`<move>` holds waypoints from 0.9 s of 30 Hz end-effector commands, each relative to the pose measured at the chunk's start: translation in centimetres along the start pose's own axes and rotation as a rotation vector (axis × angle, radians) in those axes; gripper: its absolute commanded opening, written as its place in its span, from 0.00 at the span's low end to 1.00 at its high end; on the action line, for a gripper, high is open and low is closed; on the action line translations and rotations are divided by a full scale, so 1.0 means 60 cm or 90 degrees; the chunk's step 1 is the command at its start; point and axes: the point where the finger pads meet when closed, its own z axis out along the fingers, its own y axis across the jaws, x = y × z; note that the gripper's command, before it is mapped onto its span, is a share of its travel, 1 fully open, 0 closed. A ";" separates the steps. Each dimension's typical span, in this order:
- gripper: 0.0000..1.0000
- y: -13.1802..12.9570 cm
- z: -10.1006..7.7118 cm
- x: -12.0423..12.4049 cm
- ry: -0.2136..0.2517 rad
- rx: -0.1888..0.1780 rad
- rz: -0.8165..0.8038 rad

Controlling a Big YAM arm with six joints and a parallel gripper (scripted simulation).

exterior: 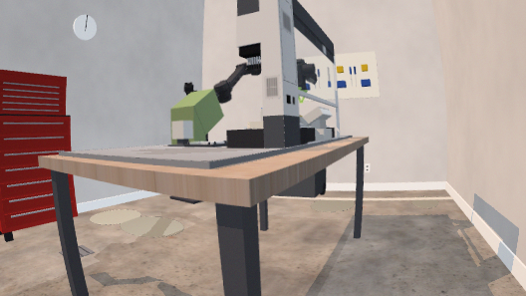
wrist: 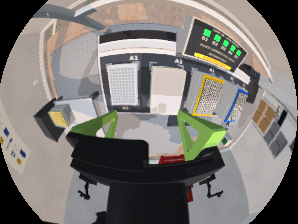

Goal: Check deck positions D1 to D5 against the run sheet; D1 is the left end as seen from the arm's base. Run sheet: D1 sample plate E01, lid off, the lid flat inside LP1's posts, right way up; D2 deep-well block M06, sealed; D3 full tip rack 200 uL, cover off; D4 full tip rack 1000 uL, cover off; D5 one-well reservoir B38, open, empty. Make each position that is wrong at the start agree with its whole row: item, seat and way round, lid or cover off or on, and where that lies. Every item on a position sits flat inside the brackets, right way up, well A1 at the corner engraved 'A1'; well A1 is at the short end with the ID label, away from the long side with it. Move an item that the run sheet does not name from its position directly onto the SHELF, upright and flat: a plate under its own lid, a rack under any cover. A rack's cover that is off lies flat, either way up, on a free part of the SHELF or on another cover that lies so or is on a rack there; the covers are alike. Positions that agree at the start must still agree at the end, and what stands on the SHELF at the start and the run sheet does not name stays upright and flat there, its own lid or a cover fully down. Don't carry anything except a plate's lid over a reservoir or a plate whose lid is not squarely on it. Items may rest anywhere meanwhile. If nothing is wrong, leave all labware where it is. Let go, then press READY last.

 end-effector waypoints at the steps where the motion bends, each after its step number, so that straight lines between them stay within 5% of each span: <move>1: 1.00 0.046 -0.015 -0.008 -0.011 0.001 0.002; 16: 1.00 0.155 -0.017 -0.006 -0.012 0.000 0.001; 17: 1.00 0.131 -0.015 -0.012 -0.015 0.000 0.012; 27: 1.00 0.131 -0.015 -0.012 -0.015 0.000 0.012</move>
